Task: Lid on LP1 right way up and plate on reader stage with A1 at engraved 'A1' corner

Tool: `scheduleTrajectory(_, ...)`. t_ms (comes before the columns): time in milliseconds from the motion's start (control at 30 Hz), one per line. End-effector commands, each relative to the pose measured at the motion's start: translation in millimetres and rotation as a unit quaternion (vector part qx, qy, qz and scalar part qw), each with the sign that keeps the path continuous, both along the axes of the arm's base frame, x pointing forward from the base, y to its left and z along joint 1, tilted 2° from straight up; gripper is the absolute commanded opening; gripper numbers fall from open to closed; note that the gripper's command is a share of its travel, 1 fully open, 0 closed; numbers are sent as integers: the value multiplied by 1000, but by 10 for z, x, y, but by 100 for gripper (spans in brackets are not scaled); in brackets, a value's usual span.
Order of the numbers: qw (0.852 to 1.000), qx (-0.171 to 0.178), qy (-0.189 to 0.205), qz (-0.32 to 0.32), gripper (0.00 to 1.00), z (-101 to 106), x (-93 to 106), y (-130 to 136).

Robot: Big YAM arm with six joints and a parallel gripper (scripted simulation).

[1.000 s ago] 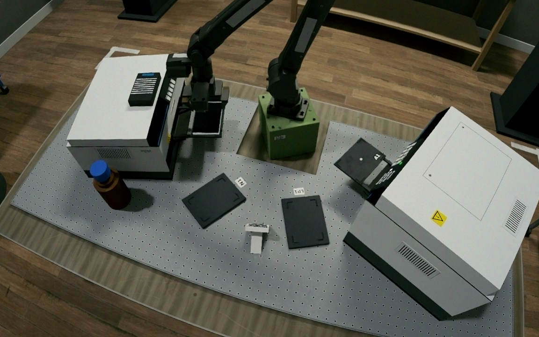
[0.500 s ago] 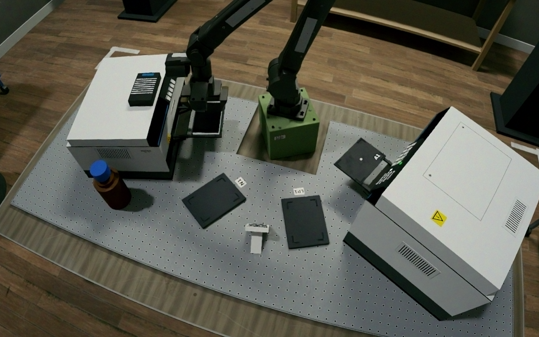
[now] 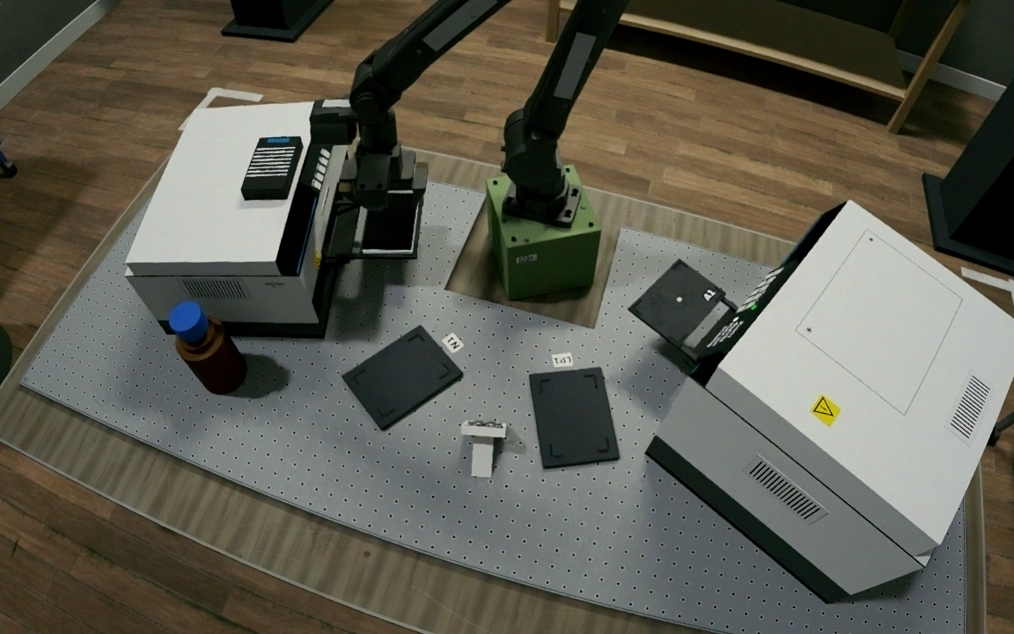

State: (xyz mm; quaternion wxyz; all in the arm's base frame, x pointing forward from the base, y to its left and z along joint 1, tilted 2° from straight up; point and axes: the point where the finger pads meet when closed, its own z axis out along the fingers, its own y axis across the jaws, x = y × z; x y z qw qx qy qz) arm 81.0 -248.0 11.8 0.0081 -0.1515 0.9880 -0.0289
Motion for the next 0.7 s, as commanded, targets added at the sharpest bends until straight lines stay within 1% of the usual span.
scheduleTrajectory(0, 1000, -13, -6, 9, 100, 35, 85, -148)
scheduleTrajectory(167, 1000, -1, -2, 10, 100, -36, 49, -36)
scheduleTrajectory(300, 1000, -1, -2, 10, 100, -59, 31, 11)
scheduleTrajectory(400, 1000, -7, -4, 10, 100, -34, 55, -68)
scheduleTrajectory(667, 1000, -3, -3, 10, 100, 18, 70, -116)
